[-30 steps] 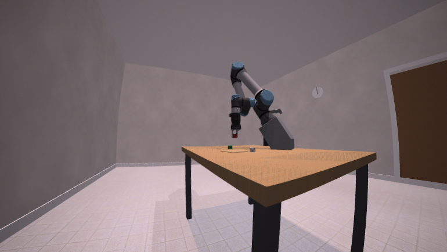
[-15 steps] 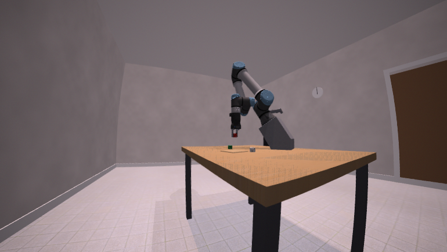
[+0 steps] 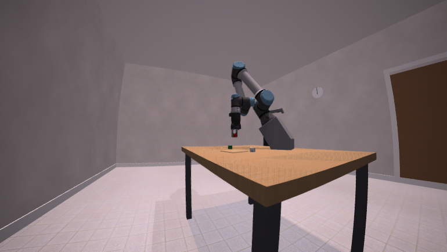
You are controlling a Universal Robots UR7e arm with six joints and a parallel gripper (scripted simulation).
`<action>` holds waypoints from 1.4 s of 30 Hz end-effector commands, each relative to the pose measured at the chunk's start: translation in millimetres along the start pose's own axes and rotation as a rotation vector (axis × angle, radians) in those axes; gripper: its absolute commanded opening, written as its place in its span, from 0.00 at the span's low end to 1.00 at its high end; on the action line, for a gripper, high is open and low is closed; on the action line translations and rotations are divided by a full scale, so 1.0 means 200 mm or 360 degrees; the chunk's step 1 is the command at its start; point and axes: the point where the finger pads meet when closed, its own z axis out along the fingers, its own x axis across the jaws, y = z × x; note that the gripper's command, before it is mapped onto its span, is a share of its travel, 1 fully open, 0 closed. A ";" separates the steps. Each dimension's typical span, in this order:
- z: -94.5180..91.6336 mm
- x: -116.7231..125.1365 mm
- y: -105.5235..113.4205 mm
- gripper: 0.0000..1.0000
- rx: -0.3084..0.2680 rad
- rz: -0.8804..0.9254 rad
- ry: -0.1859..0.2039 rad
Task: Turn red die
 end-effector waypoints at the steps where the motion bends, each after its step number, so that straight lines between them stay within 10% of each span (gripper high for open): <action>1: 0.00 -0.03 0.02 0.57 -0.0002 -0.0156 -0.0001; 42: -0.01 -0.26 0.39 0.57 -0.0009 -0.1905 -0.0001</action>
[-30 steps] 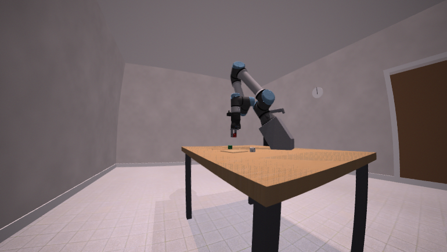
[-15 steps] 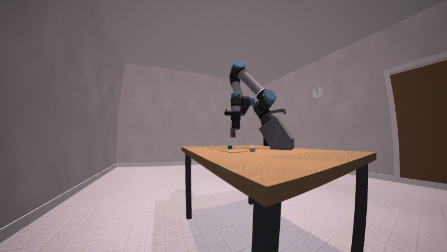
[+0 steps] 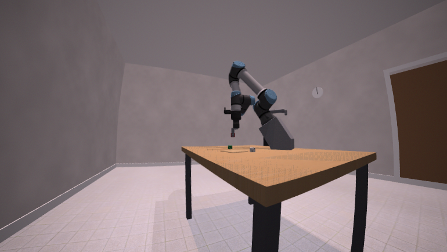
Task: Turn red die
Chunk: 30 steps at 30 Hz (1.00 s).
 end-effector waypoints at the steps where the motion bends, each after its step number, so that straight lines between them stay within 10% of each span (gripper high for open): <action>1: 0.00 -0.06 0.00 0.57 0.0003 -0.0219 -0.0006; 30: -0.02 -0.26 0.05 0.57 0.0012 -0.1019 0.0003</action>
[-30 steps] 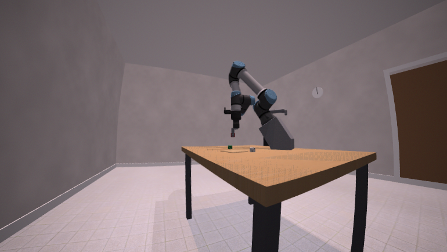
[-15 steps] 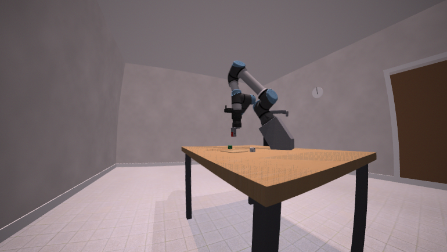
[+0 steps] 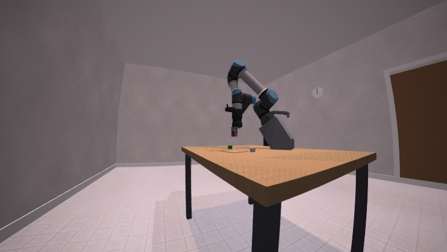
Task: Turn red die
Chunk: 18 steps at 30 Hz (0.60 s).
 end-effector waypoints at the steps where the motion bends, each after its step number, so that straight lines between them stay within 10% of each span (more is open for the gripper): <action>1: 0.00 0.00 0.00 0.57 0.0003 -0.0020 0.0000; 18: 0.02 0.00 0.00 0.57 0.0003 -0.0020 0.0000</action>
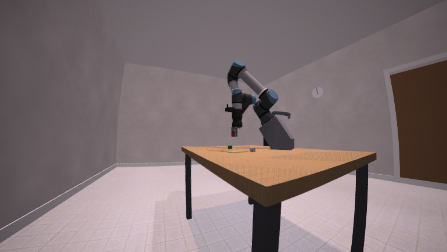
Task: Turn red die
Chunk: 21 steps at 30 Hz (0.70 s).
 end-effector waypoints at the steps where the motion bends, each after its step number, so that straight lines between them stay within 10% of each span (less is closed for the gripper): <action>1: 0.01 0.00 0.00 0.57 0.0001 0.0000 0.0000; 21: 0.25 0.00 0.00 0.57 0.0001 0.0000 0.0000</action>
